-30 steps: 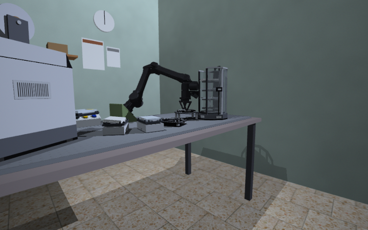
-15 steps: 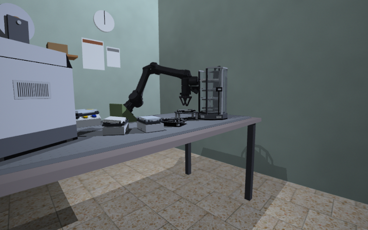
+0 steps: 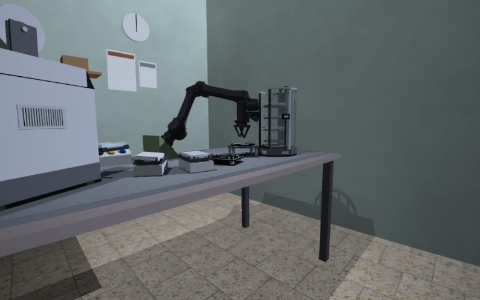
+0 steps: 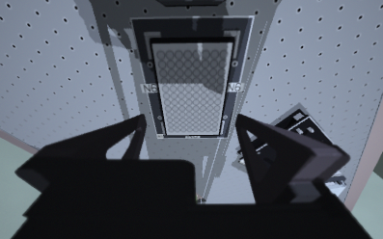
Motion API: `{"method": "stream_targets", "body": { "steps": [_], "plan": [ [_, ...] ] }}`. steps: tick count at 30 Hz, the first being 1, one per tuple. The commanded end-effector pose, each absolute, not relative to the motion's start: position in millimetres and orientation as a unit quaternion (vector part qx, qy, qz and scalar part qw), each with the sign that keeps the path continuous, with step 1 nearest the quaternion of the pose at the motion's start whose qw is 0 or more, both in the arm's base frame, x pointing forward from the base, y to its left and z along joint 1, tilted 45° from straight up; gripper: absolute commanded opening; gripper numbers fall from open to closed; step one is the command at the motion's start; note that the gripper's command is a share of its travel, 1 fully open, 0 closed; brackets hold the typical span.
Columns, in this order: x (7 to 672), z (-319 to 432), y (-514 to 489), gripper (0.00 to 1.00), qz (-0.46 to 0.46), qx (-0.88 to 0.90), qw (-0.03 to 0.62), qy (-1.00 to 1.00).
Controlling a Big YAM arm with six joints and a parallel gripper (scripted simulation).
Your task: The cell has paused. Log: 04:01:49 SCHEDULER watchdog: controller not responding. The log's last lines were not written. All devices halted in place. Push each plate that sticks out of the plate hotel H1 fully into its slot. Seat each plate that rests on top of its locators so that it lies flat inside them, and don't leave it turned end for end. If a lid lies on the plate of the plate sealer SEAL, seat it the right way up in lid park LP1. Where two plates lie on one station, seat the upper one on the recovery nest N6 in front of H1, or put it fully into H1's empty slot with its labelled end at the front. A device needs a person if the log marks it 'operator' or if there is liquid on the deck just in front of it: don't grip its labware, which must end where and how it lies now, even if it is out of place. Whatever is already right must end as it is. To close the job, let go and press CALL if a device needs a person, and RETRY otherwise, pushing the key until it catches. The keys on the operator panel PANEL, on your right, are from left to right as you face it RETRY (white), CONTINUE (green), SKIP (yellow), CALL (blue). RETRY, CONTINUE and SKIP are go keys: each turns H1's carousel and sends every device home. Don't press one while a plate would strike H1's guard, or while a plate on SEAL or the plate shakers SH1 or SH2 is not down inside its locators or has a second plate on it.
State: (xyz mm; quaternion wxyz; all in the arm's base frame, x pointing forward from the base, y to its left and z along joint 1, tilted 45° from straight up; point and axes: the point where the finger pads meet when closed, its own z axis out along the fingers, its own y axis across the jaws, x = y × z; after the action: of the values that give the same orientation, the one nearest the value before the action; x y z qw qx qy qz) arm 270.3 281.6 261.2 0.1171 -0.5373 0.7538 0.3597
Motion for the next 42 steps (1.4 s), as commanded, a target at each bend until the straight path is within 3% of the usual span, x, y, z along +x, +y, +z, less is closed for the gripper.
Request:
{"method": "stream_targets", "body": {
  "steps": [1,42],
  "plan": [
    [276,273,283,1.0,0.358,-0.544,0.133,0.747],
    [294,299,263,1.0,0.357,-0.542,0.136,0.748]
  ]
}}
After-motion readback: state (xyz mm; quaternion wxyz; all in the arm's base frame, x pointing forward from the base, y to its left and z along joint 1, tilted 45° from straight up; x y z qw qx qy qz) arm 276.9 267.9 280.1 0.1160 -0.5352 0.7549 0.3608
